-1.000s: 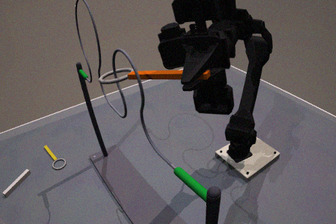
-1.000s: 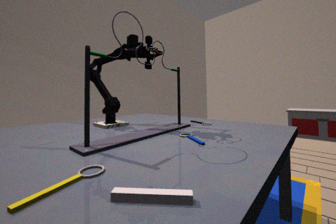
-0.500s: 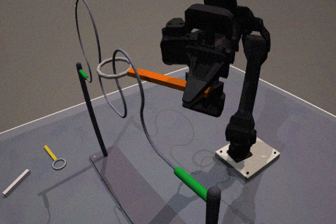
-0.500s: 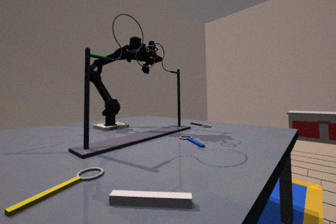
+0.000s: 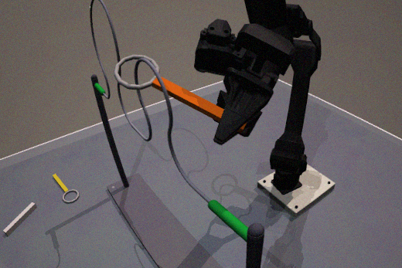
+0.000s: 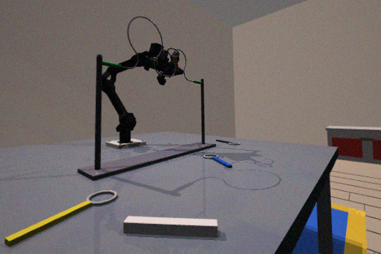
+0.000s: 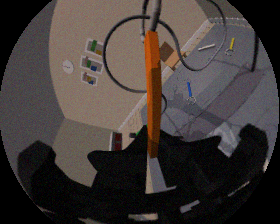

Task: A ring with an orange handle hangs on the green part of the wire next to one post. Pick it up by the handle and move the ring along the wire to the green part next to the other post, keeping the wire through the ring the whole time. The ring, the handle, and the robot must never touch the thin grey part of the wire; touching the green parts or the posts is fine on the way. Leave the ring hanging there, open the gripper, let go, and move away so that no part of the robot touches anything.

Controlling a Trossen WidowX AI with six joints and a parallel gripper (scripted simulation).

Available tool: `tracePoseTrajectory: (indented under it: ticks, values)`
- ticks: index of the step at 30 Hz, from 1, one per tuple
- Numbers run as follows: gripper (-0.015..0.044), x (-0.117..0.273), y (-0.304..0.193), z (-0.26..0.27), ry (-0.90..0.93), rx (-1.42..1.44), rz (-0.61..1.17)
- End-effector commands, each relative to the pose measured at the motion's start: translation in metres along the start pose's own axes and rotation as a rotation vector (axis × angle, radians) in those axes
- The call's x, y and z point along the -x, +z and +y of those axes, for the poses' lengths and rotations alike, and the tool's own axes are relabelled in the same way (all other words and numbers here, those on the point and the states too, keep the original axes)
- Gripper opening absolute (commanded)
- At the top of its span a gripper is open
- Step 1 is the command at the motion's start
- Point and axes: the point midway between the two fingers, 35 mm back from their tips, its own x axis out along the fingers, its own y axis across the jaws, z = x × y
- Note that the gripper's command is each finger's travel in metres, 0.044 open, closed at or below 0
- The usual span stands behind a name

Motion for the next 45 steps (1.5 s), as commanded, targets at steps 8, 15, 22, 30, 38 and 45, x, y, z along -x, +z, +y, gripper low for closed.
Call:
tracePoseTrajectory:
  ticks: [8, 15, 22, 30, 38, 45]
  values:
    - [-0.015, -0.002, 0.002, -0.015, -0.116, 0.205, -0.026]
    - [-0.015, -0.002, 0.004, -0.025, -0.193, 0.338, -0.043]
    - [-0.015, -0.001, 0.008, -0.034, -0.269, 0.472, -0.061]
    - [-0.015, 0.001, 0.014, -0.044, -0.356, 0.626, -0.081]
    - [-0.015, 0.004, 0.021, -0.053, -0.443, 0.779, -0.101]
    - [-0.015, 0.007, 0.028, -0.059, -0.519, 0.914, -0.118]
